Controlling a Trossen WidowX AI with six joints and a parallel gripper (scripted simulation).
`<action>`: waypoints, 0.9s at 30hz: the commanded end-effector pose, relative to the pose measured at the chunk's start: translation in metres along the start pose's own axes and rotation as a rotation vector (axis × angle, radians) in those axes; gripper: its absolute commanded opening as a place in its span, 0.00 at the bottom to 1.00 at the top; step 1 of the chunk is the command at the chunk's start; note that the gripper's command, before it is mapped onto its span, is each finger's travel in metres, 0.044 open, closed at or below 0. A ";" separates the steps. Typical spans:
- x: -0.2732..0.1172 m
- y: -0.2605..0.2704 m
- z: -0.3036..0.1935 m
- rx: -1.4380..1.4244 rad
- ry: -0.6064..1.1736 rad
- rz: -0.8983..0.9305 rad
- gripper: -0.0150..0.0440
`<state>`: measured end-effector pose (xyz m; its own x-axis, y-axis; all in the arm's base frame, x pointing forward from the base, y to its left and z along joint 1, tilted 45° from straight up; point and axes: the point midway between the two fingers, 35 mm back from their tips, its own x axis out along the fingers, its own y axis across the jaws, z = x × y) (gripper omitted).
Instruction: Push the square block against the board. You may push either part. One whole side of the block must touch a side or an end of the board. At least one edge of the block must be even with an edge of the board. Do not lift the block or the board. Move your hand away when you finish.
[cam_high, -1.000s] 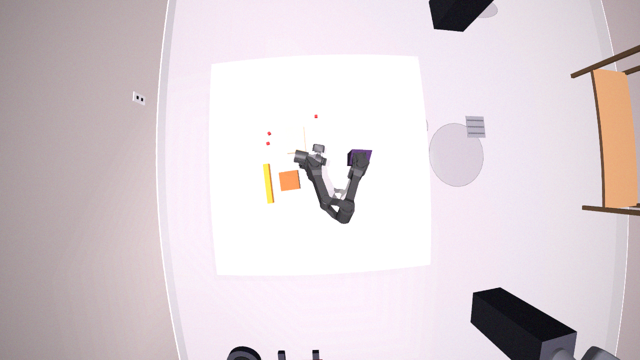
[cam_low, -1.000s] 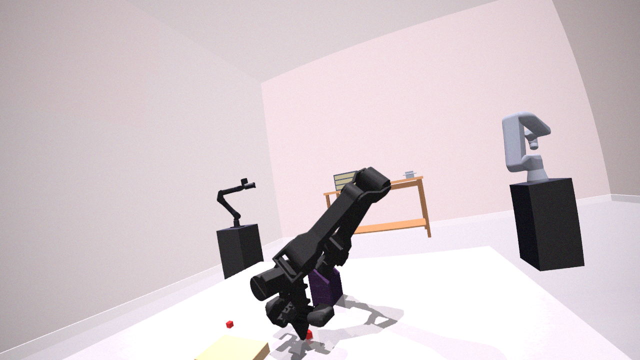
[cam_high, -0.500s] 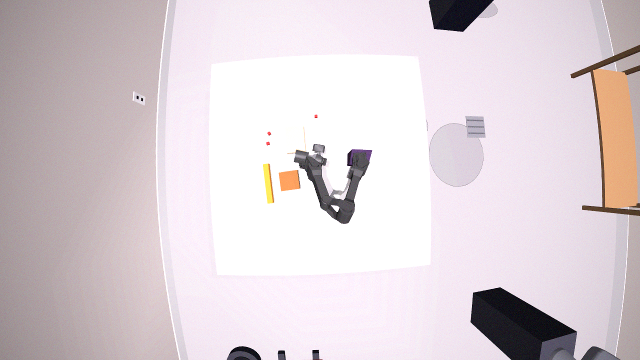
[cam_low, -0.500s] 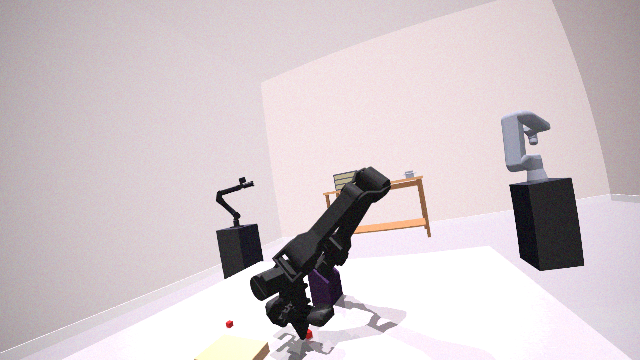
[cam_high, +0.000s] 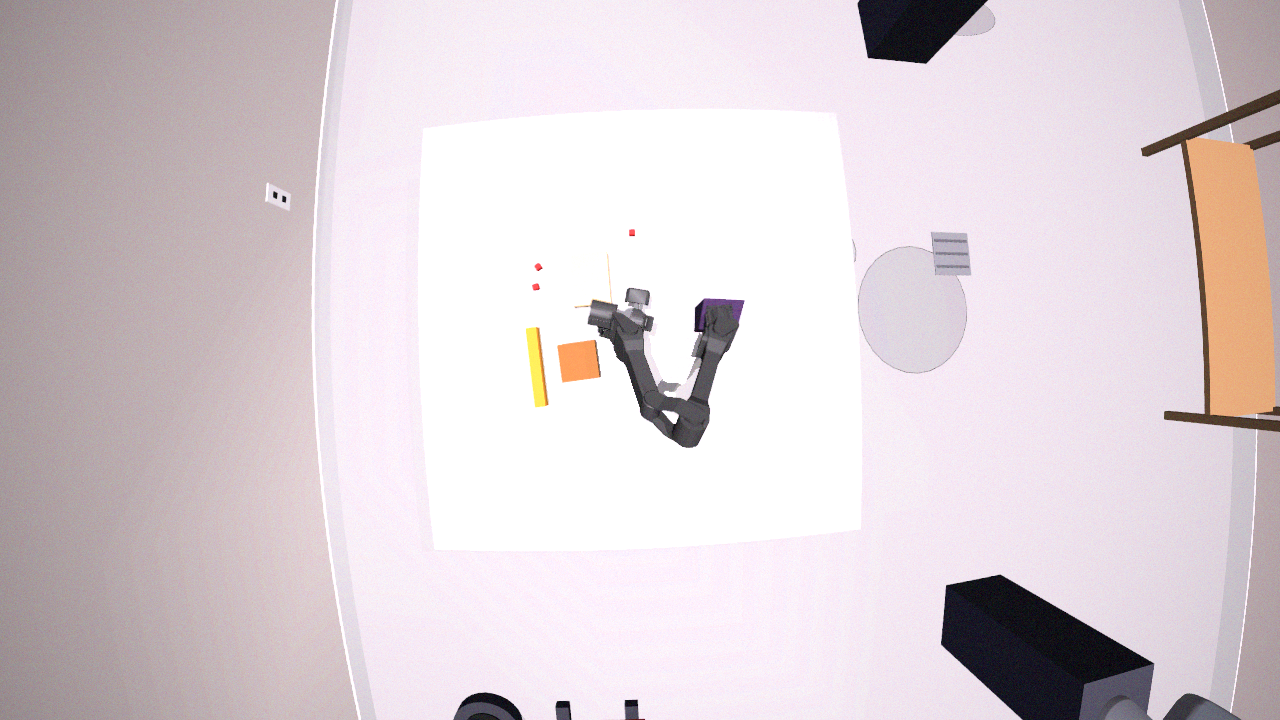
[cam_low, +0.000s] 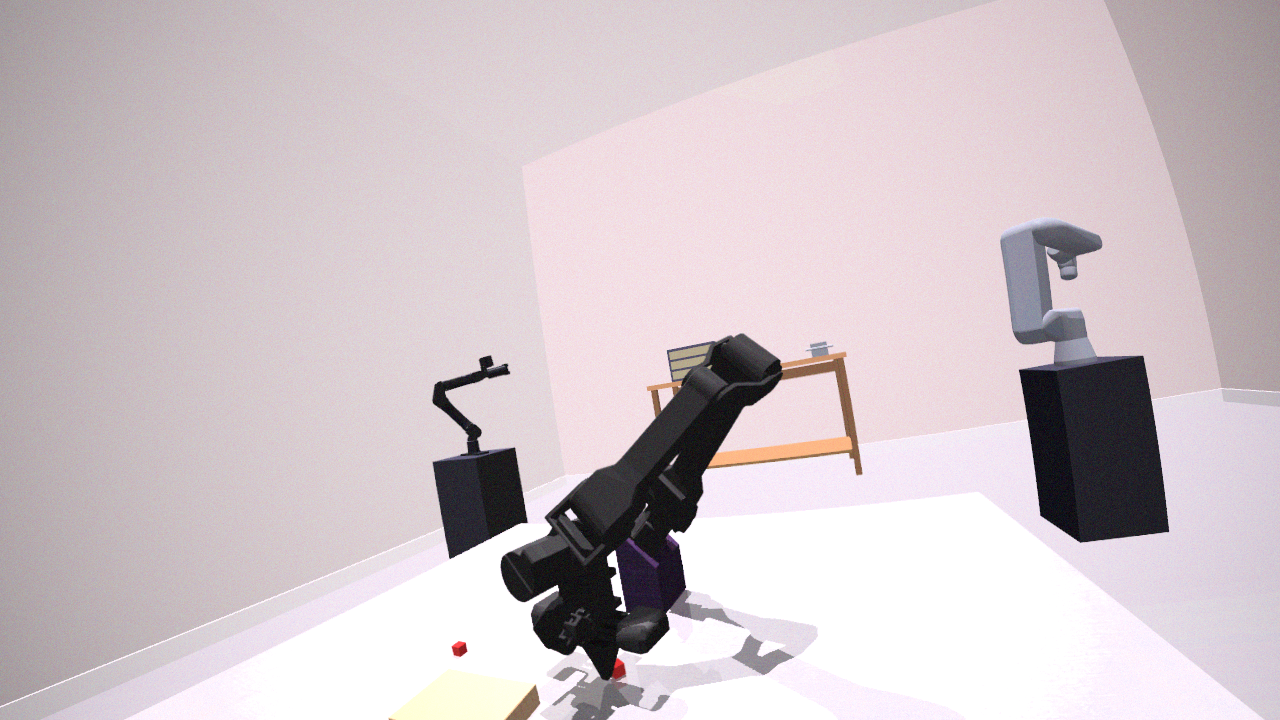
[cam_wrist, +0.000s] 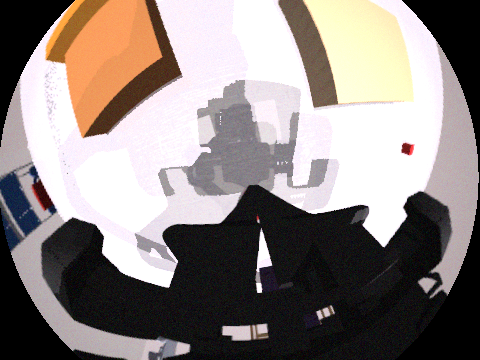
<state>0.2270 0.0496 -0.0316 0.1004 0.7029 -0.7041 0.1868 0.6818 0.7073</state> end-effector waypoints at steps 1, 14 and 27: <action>0.000 0.000 0.000 -0.006 -0.003 0.002 0.25; 0.000 0.000 0.004 -0.006 -0.003 0.002 0.25; -0.001 0.001 0.025 -0.007 -0.004 0.002 0.25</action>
<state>0.2444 0.0458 -0.0324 0.1025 0.7023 -0.7045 0.1803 0.6834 0.7075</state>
